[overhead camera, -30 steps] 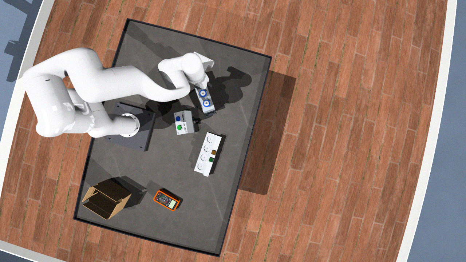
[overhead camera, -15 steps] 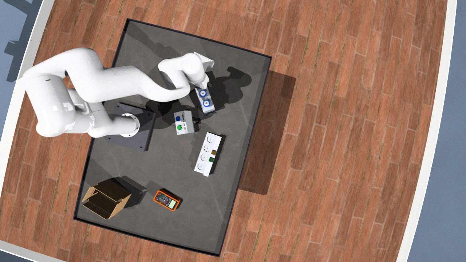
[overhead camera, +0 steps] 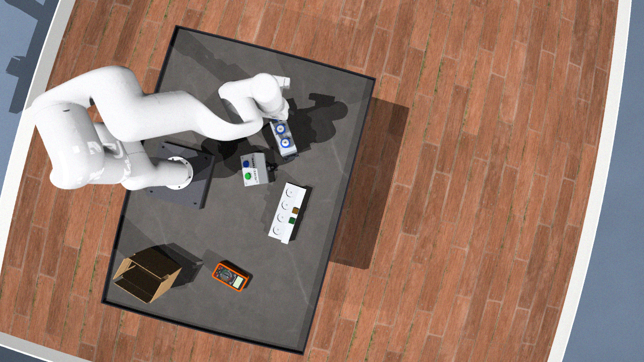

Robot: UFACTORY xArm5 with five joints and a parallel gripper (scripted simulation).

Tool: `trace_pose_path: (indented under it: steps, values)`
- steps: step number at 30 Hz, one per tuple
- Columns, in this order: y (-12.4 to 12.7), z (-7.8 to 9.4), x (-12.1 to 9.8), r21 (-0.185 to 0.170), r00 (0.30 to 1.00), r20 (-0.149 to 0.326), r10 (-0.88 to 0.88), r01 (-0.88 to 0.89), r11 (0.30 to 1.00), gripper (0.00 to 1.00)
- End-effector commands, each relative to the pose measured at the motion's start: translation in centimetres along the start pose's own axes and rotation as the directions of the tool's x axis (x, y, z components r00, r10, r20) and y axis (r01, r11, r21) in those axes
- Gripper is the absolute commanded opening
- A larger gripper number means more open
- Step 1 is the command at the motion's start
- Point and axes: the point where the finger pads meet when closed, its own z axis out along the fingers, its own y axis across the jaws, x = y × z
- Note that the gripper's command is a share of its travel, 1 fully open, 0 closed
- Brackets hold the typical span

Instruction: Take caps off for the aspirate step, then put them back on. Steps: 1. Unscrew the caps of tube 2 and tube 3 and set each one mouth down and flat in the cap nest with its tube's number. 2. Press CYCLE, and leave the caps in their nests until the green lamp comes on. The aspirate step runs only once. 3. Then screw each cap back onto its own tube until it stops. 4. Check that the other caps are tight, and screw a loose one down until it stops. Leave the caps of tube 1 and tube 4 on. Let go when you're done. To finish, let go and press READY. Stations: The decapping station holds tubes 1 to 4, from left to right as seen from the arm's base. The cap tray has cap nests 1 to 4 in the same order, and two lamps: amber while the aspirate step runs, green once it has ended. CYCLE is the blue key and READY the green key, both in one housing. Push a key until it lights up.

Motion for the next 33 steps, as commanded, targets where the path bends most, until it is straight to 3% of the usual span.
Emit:
trace_pose_path:
  steps: [1,9,11,17,24,31,32,33]
  values:
    - [0.07,-0.13,0.07,-0.009,0.966,0.011,-0.257,0.257,0.966,0.00]
    - [0.07,-0.15,0.07,-0.004,0.801,0.012,-0.599,0.599,0.801,0.00]
    - [0.07,-0.15,0.07,-0.004,0.801,0.012,-0.599,0.599,0.801,0.00]
    - [0.07,-0.17,0.07,0.000,0.574,0.014,-0.819,0.819,0.574,0.00]
    - [0.07,-0.19,0.07,0.005,0.286,0.013,-0.958,0.958,0.286,0.00]
    - [0.07,-0.19,0.07,0.005,0.286,0.013,-0.958,0.958,0.286,0.00]
    - [0.07,-0.19,0.07,0.005,0.286,0.013,-0.958,0.958,0.286,0.46]
    - [0.07,-0.19,0.07,0.005,0.286,0.013,-0.958,0.958,0.286,0.46]
